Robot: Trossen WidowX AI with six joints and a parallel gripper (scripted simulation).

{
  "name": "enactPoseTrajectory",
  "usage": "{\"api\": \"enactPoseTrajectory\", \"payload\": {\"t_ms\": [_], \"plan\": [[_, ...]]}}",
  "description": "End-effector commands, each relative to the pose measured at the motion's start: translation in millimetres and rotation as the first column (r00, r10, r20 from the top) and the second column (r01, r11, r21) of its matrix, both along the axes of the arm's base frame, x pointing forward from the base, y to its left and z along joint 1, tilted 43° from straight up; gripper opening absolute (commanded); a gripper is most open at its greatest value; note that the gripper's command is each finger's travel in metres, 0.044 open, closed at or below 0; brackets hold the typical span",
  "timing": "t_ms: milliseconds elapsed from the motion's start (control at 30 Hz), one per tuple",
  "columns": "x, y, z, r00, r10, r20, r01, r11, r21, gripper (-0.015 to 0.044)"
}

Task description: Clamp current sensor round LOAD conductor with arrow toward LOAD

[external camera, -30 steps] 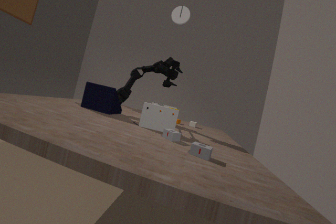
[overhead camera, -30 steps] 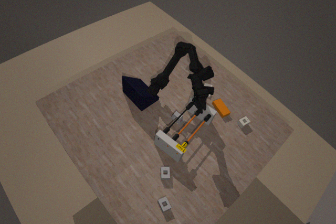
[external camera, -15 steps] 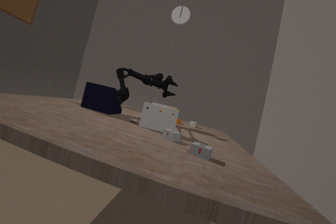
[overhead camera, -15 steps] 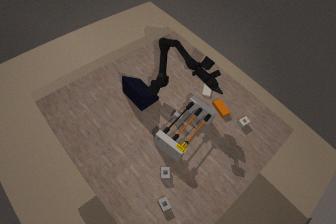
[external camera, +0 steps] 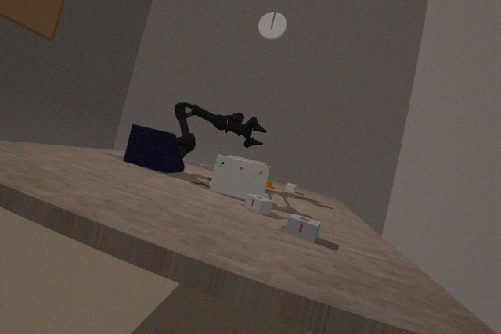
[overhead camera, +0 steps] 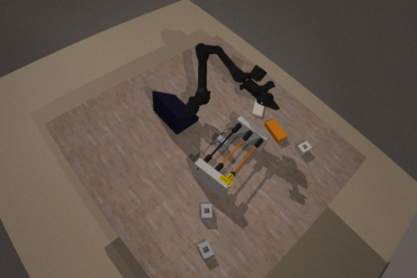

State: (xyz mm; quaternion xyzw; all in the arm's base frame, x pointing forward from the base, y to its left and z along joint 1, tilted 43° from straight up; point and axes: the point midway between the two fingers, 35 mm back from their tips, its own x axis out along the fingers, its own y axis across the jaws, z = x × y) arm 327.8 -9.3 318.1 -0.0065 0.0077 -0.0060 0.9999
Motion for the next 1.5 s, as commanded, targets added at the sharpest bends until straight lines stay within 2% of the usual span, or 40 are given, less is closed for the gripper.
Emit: {"api": "enactPoseTrajectory", "payload": {"t_ms": [0, 300, 567, 767, 933, 1467], "plan": [[30.2, -26.8, -26.4, 0.983, -0.030, -0.179, 0.032, 0.999, 0.007, 0.0440], [74.3, -120.9, -110.6, 0.801, -0.026, -0.598, 0.122, 0.985, 0.121, 0.0440], [65.4, -203.5, -190.8, 0.595, 0.123, -0.794, 0.250, 0.911, 0.328, 0.0440], [42.7, -249.3, -242.6, 0.500, 0.303, -0.811, 0.362, 0.778, 0.514, 0.0440], [22.3, -274.9, -274.9, 0.480, 0.435, -0.762, 0.440, 0.632, 0.638, 0.0440], [21.4, -275.8, -276.0, 0.480, 0.440, -0.759, 0.443, 0.625, 0.642, 0.0440]]}}
